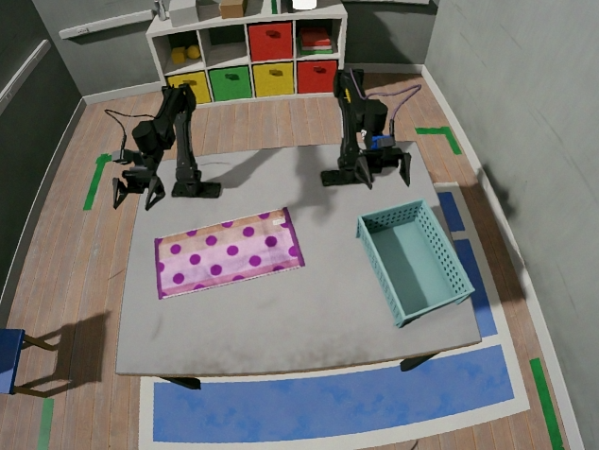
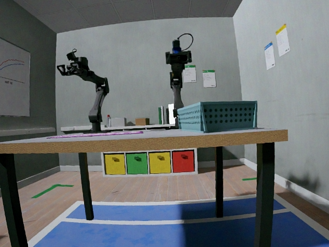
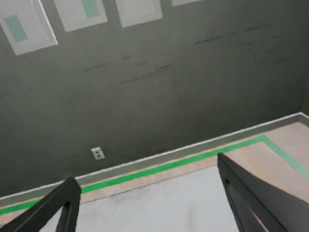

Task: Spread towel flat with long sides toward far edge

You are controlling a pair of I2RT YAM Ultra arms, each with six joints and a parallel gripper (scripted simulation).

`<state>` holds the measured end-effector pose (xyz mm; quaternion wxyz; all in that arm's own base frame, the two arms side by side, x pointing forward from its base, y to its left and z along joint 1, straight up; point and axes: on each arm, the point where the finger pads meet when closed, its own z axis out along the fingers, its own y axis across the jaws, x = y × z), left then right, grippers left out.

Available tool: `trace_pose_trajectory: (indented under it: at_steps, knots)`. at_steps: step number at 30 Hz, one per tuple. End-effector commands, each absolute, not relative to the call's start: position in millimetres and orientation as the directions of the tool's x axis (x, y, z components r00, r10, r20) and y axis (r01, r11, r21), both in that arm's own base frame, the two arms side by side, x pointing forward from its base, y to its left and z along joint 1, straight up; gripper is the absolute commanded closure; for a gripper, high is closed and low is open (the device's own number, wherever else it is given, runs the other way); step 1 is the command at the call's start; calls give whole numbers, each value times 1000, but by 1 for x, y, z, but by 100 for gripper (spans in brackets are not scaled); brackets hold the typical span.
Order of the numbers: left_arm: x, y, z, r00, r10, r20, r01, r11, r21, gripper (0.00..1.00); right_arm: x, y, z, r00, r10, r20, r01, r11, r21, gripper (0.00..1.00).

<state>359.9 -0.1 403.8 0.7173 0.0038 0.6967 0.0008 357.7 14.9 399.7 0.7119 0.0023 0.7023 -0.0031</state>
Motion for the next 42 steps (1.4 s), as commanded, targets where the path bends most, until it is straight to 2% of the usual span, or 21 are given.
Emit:
trace_pose_trajectory:
  at_steps: [1,9,10,20,30,33,35,42]
  knots:
    - [358,1,408,32,0,-999,0,1000,0,0,362,-1,413,38,5,-999,1,1000,5,0]
    - [358,1,408,32,0,-999,0,1000,0,0,357,4,418,53,3,-999,-12,1000,2,0]
    - [350,-8,394,-4,25,-1000,38,999,25,66,352,1,392,-7,24,-1000,17,1000,24,66]
    - [319,-44,346,-146,182,-972,206,967,150,66,329,-15,331,-172,168,-971,174,975,138,66]
    - [281,-84,287,-280,396,-875,413,872,263,66,302,-38,252,-339,371,-865,399,889,225,66]
    - [277,-89,281,-289,418,-861,435,859,270,66,303,-41,260,-323,395,-860,419,874,244,66]
    - [272,-98,268,-313,463,-830,481,830,281,66,296,-45,224,-387,434,-814,473,851,229,66]
    - [246,-130,220,-374,608,-701,630,721,289,66,274,-55,169,-448,579,-681,605,757,246,66]
